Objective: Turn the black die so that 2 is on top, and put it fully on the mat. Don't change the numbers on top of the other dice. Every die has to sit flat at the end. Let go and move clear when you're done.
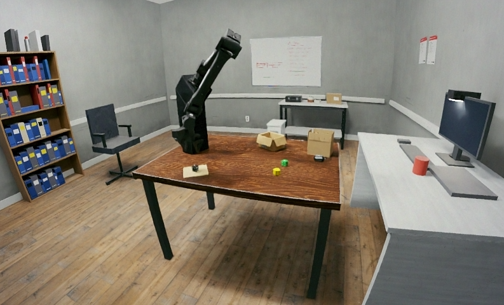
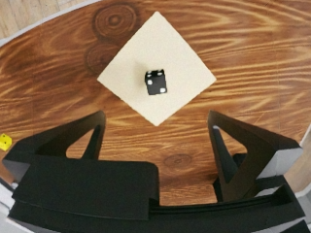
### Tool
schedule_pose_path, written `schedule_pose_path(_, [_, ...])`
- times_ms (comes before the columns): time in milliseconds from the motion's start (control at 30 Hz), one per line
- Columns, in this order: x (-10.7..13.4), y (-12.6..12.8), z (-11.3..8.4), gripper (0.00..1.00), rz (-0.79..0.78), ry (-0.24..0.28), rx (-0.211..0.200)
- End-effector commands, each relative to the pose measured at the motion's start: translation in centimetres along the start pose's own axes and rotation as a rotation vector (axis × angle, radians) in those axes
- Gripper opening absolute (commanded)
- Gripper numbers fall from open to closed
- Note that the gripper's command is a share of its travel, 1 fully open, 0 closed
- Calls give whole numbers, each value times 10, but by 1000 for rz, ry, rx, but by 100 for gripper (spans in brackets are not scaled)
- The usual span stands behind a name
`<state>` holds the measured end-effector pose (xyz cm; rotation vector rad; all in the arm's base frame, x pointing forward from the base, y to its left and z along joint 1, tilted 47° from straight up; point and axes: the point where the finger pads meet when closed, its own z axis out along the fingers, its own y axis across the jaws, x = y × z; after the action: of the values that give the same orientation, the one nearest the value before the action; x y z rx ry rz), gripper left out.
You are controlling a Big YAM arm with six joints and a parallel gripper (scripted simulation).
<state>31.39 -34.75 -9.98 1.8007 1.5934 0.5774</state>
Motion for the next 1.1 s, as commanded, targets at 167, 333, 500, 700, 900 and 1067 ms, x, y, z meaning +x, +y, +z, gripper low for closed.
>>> schedule_pose_path(167, [4, -1, -8, 100, -15, 5, 6])
schedule_pose_path(333, [2, -6, -19, 100, -2, -2, 9])
schedule_pose_path(500, [2, -6, -29, 100, -3, -2, 9])
schedule_pose_path(700, [1, -5, -54, 100, -4, -3, 7])
schedule_pose_path(900, [1, -4, -73, 100, -5, -5, 5])
schedule_pose_path(1067, [-1, -3, -77, 100, -7, -7, 3])
